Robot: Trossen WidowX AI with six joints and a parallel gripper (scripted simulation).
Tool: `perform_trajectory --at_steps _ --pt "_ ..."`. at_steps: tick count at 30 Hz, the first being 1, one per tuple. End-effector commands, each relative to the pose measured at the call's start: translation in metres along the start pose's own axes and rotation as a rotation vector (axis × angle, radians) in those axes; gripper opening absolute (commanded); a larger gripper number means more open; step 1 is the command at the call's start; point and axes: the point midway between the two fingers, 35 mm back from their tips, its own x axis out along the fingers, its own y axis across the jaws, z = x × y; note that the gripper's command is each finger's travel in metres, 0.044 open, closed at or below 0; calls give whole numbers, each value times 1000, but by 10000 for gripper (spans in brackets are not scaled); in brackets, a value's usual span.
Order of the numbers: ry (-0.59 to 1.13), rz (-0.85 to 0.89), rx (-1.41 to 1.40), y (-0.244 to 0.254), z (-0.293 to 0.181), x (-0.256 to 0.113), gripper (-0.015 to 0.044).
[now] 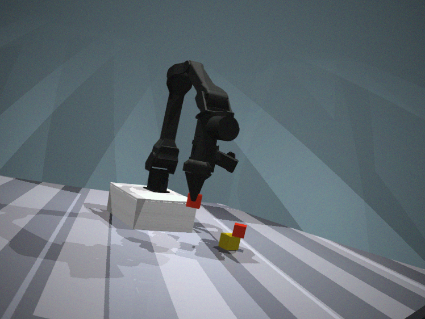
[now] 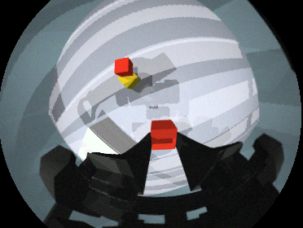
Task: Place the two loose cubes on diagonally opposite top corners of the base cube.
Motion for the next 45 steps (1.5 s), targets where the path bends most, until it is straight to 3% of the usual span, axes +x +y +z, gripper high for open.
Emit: perform_trajectory --at_steps 1,45 --pt "2 -3 2 6 11 1 105" --pt "0 4 71 80 89 10 105"
